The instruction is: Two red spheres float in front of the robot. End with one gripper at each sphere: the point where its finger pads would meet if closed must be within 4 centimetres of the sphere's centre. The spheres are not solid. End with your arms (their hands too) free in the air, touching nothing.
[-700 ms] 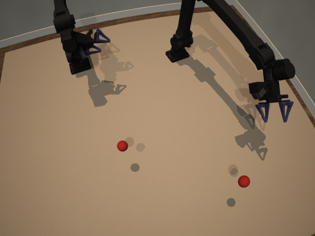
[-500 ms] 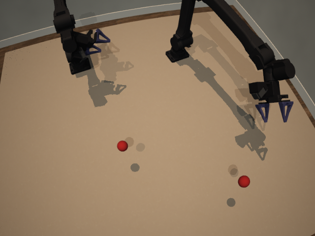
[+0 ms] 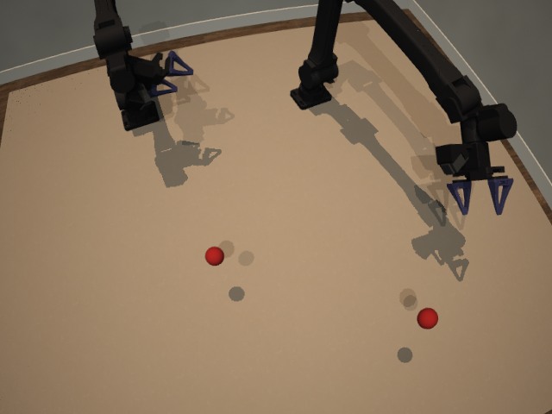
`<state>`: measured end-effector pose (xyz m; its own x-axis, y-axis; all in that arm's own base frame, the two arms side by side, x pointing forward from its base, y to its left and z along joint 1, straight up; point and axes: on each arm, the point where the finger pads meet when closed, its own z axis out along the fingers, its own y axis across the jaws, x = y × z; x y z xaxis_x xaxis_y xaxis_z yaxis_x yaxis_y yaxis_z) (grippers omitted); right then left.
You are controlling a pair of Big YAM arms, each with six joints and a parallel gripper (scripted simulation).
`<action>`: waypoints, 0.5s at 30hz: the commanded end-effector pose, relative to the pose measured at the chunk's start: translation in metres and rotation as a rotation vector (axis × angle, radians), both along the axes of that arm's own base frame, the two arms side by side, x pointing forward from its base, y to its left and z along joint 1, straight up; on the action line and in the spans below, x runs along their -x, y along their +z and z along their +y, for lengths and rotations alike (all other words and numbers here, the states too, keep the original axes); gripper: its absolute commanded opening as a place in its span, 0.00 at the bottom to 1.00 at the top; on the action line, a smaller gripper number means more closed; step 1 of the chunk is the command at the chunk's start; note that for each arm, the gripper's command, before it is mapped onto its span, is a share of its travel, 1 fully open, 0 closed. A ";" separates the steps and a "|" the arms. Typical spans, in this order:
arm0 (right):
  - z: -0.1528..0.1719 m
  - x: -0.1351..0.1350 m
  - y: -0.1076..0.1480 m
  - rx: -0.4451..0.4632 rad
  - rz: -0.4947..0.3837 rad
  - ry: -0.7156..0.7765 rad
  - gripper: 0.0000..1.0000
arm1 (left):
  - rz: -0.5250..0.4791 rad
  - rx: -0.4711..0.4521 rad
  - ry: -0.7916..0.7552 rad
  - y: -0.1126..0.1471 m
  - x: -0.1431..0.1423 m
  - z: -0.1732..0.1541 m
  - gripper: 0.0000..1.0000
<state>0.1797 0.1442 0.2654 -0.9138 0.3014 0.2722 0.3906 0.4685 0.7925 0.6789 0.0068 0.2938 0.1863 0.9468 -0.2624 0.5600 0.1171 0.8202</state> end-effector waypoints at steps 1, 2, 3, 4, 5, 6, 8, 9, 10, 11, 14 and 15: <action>0.000 -0.004 0.005 0.004 -0.018 0.002 1.00 | -0.020 0.004 0.004 0.010 -0.003 -0.001 1.00; -0.001 -0.006 0.005 0.008 -0.023 0.003 1.00 | -0.021 0.007 0.007 0.010 -0.004 -0.002 1.00; -0.001 -0.008 0.005 0.014 -0.029 0.004 1.00 | -0.022 0.012 0.011 0.010 -0.005 -0.003 1.00; -0.001 -0.011 0.005 0.020 -0.037 0.006 1.00 | -0.024 0.019 0.015 0.010 -0.007 -0.004 1.00; -0.002 -0.014 0.004 0.029 -0.046 0.008 1.00 | -0.027 0.027 0.021 0.010 -0.009 -0.005 1.00; -0.003 -0.018 0.004 0.039 -0.058 0.010 1.00 | -0.029 0.036 0.028 0.009 -0.012 -0.007 1.00; -0.004 -0.029 0.004 0.064 -0.087 0.016 1.00 | -0.037 0.061 0.045 0.009 -0.018 -0.012 1.00; -0.005 -0.036 0.003 0.079 -0.104 0.020 1.00 | -0.041 0.077 0.055 0.008 -0.022 -0.015 1.00; -0.006 -0.043 0.003 0.096 -0.123 0.023 1.00 | -0.046 0.094 0.067 0.008 -0.026 -0.019 1.00; -0.008 -0.051 0.003 0.115 -0.144 0.028 1.00 | -0.052 0.114 0.079 0.008 -0.030 -0.022 1.00; -0.009 -0.060 0.002 0.135 -0.167 0.032 1.00 | -0.058 0.135 0.092 0.007 -0.035 -0.027 1.00; -0.011 -0.070 0.001 0.157 -0.192 0.037 1.00 | -0.065 0.159 0.105 0.007 -0.040 -0.031 1.00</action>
<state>0.2209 0.1309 0.2326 -0.9239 0.3297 0.1941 0.3595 0.5747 0.7351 0.7013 -0.0093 0.2902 0.1240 0.9349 -0.3327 0.5152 0.2259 0.8268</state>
